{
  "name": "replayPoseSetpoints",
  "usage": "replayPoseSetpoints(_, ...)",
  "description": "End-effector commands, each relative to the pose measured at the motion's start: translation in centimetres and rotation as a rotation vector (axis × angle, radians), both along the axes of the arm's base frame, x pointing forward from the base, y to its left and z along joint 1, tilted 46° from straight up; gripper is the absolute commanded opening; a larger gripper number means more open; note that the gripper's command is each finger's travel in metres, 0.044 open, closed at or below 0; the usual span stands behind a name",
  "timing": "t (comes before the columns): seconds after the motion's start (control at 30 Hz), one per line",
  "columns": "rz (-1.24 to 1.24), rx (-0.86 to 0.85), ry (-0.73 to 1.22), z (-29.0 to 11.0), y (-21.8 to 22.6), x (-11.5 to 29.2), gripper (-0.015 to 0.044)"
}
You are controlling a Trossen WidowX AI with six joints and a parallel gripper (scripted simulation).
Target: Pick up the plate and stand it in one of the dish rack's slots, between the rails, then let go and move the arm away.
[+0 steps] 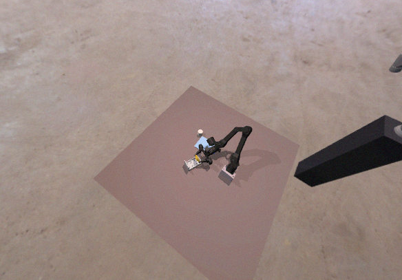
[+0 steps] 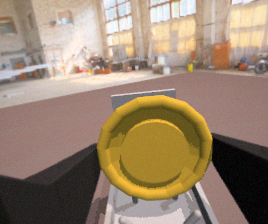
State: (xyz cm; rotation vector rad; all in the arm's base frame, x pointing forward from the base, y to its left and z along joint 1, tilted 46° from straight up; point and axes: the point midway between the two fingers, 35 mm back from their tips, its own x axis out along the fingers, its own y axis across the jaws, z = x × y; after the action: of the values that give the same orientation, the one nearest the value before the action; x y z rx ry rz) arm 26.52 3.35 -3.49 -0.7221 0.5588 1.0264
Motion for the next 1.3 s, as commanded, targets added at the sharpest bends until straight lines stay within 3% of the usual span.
replayPoseSetpoints(0.0, -0.002, -0.001, 0.003, -0.71, -0.23, 0.04, 0.0000)
replayPoseSetpoints(0.57, -0.006, -0.005, 0.011, -1.28, -0.79, -0.19, 0.0000)
replayPoseSetpoints(1.07, -0.003, -0.006, 0.006, -1.25, -0.81, -0.12, 0.0394)
replayPoseSetpoints(1.27, -0.003, -0.006, 0.006, -1.25, -0.81, -0.12, 0.0400)
